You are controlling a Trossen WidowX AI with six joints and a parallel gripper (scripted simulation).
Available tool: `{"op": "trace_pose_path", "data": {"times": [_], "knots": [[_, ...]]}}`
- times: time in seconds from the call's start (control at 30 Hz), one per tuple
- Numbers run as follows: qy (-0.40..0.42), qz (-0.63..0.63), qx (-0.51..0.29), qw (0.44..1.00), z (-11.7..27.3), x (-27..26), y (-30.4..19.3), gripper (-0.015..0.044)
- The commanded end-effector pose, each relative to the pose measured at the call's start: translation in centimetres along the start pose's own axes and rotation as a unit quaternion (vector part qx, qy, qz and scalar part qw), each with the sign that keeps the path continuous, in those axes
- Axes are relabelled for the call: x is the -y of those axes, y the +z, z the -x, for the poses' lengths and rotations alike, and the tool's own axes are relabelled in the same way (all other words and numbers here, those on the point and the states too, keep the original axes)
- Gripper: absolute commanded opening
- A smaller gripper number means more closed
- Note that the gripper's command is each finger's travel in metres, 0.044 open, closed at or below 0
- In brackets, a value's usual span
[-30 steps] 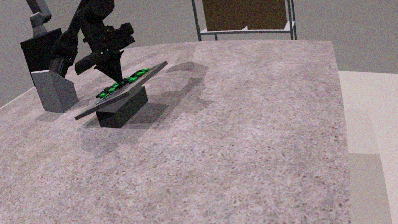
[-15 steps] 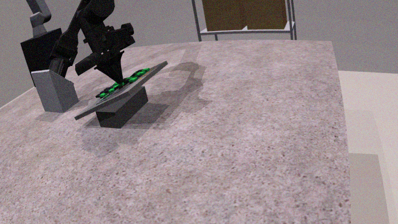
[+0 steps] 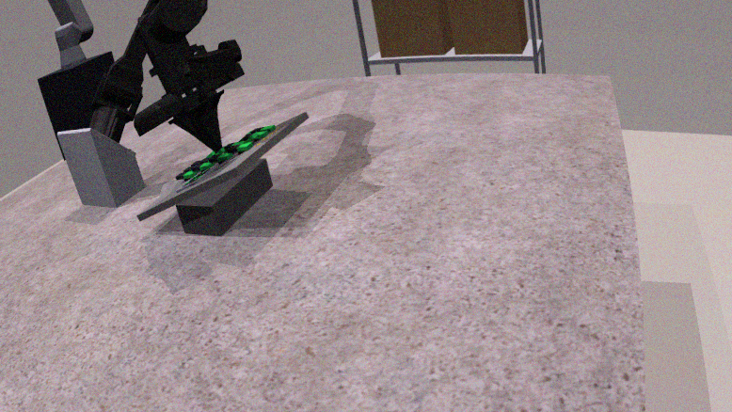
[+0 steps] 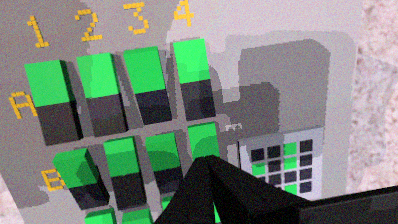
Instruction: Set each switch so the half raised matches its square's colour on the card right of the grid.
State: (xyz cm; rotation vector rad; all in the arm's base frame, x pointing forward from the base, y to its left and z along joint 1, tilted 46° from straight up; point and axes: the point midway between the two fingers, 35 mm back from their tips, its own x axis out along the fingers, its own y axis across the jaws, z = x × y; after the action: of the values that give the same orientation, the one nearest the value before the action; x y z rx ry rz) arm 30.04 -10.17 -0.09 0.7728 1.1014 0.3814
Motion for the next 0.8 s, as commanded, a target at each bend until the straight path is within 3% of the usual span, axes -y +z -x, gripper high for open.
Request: {"op": "trace_pose_path", "data": {"times": [0.0, 0.53, 0.77], "knots": [[-0.006, 0.003, 0.02, 1.0, 4.4, 0.3, 0.3, 0.0], [-0.004, 0.002, 0.022, 1.0, 5.3, -3.8, -3.9, 0.0], [-0.004, 0.002, 0.009, 1.0, 1.8, -3.8, -3.6, 0.0]]}}
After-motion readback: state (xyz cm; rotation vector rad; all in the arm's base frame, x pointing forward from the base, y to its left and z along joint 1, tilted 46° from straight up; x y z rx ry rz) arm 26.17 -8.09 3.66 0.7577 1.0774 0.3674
